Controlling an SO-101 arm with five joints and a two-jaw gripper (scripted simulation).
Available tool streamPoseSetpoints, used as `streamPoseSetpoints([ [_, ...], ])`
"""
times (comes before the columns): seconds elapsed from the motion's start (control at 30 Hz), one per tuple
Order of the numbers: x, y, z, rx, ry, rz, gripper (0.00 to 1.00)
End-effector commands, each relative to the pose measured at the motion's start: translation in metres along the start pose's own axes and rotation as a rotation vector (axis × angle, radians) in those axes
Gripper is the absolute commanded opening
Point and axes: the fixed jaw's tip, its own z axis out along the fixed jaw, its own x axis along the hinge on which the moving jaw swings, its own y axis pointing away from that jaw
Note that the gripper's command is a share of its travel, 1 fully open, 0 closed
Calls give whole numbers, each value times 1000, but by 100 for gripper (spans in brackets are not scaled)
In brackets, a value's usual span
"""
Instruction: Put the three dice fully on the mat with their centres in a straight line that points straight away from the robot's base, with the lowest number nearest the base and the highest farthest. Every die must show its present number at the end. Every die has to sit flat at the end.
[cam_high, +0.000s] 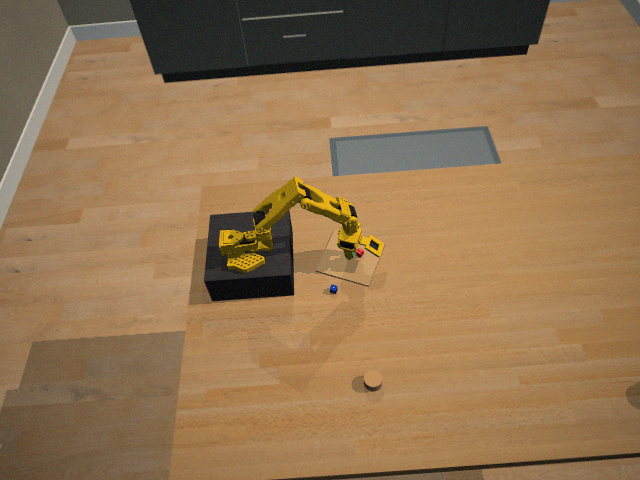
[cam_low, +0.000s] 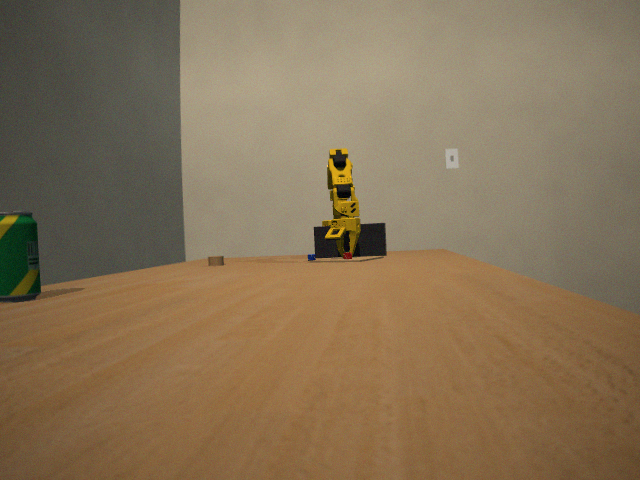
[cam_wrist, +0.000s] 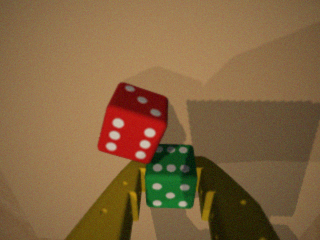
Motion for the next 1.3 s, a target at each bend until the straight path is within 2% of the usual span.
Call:
streamPoseSetpoints([
  [0.0, 1, 1, 4, 0, 2, -1, 0],
  [0.23, 1, 1, 4, 0, 2, -1, 0],
  [0.53, 1, 1, 4, 0, 2, -1, 7],
  [0.9, 1, 1, 4, 0, 2, -1, 9],
  [1.27, 1, 1, 4, 0, 2, -1, 17],
])
